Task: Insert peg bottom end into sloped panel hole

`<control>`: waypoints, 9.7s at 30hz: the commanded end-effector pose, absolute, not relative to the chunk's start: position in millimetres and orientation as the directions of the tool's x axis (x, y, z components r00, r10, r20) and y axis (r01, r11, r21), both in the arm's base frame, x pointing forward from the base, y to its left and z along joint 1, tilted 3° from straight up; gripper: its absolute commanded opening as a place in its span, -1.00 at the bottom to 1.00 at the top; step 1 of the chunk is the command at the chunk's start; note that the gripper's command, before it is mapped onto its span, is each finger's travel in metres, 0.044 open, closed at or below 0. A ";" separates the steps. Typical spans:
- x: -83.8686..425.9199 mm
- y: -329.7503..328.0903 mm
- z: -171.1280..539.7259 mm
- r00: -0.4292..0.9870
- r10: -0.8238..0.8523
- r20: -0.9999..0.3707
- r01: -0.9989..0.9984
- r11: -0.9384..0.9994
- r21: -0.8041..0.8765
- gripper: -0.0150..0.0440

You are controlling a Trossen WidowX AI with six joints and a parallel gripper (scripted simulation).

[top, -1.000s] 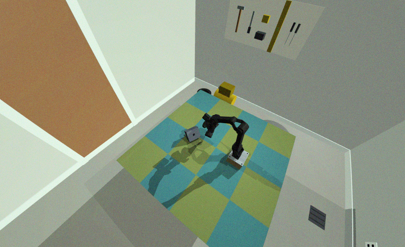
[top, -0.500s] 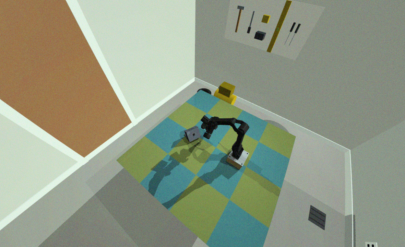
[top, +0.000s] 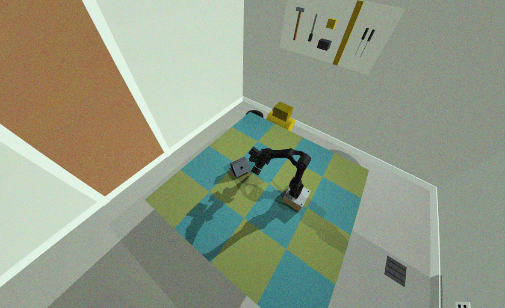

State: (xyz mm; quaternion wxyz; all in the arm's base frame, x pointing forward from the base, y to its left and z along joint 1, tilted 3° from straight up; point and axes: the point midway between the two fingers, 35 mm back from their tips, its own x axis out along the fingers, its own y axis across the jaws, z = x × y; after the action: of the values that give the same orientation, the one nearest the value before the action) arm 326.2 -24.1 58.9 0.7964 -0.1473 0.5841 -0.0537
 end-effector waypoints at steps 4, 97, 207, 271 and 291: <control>326.9 -17.7 60.5 0.345 -0.273 -0.898 -0.054 0.949 -0.309 -0.49; 319.6 84.6 78.5 0.736 -0.286 -0.613 0.306 0.949 -0.074 -0.49; 373.8 85.4 44.4 0.818 -0.252 -0.517 0.341 0.937 0.083 -0.49; 393.9 79.9 33.7 0.819 -0.252 -0.516 0.341 0.937 0.083 -0.49; 401.5 77.8 28.1 0.819 -0.252 -0.515 0.341 0.937 0.083 -0.49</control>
State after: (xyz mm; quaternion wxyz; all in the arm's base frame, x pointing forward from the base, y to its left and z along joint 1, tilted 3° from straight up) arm 399.8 77.3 30.6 0.9498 0.0874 0.2560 -0.1569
